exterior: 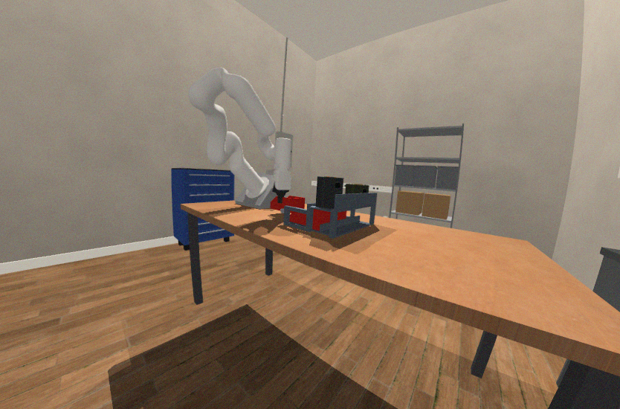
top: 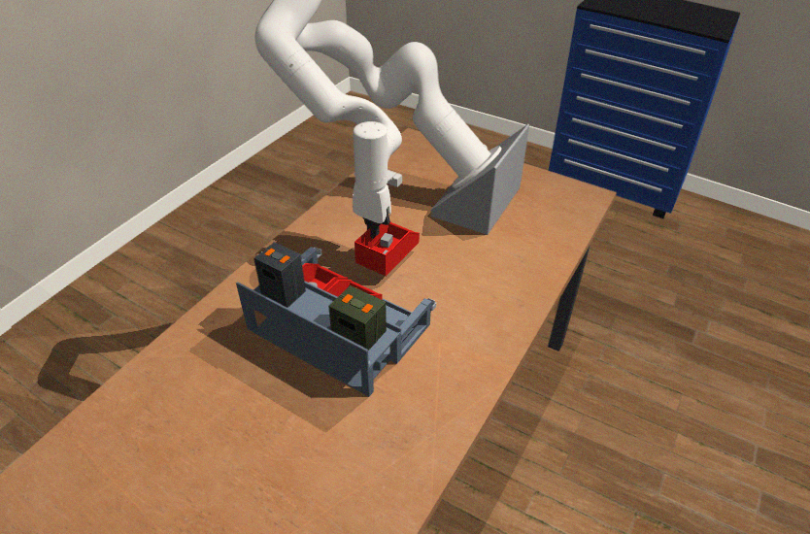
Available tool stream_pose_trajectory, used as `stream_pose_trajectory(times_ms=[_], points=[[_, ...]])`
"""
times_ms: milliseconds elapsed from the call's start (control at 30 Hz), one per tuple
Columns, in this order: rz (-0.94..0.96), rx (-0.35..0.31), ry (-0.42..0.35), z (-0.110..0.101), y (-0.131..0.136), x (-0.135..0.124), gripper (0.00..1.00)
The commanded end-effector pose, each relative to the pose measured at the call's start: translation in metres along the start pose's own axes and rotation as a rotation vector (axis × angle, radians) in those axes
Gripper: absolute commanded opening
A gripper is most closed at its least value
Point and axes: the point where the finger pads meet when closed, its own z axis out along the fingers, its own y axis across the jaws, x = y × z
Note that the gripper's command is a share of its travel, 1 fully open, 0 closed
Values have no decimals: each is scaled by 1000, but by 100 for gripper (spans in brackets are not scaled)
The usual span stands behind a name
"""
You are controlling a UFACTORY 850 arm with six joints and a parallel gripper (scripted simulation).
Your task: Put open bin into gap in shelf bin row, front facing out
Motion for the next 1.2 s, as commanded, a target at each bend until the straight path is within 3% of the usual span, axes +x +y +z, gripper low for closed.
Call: stream_pose_trajectory(times_ms=[0, 233, 633, 800, 1167], points=[[0, 0, -1, 0, 1, -1, 0], [0, 0, -1, 0, 15, 0, 0], [0, 0, -1, 0, 15, 0, 0], [0, 0, -1, 0, 30, 0, 0], [0, 0, -1, 0, 30, 0, 0]])
